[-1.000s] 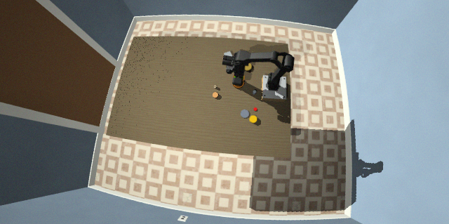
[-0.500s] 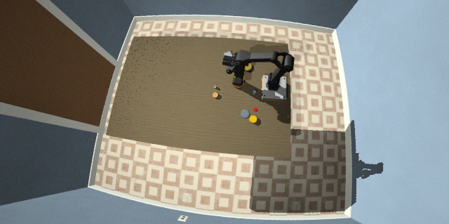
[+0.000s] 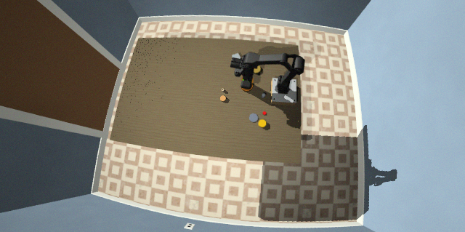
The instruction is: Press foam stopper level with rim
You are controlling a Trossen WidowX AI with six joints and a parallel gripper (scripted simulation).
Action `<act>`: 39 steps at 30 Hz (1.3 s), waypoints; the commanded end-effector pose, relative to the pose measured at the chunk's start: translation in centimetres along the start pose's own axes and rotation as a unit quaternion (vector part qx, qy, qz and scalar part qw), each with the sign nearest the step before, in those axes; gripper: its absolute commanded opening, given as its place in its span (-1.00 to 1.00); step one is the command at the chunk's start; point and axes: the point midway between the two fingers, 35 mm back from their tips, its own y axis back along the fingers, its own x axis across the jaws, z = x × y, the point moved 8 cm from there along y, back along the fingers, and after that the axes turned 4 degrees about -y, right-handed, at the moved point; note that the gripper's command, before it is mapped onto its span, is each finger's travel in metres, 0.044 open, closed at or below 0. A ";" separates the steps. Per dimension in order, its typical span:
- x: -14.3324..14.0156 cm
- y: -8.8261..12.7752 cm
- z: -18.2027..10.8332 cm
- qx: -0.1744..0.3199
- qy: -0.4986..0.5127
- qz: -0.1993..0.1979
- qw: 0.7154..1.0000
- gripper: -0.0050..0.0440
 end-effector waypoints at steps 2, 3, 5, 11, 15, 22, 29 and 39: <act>0.0 0.4 0.1 -0.012 -0.001 0.001 1.000 -0.80; 0.0 0.4 0.1 -0.012 -0.001 0.001 1.000 -0.80; 0.0 0.4 0.0 -0.012 -0.001 0.001 1.000 -0.80; 0.0 0.3 0.0 -0.012 -0.001 0.001 1.000 -0.80; 0.0 0.3 0.0 -0.012 -0.001 0.001 1.000 -0.80; 0.0 0.2 0.0 -0.012 -0.001 0.001 1.000 -0.80; 0.0 0.1 -0.1 -0.012 -0.001 0.001 1.000 -0.80; 0.0 0.0 -0.1 -0.012 -0.001 0.001 1.000 -0.80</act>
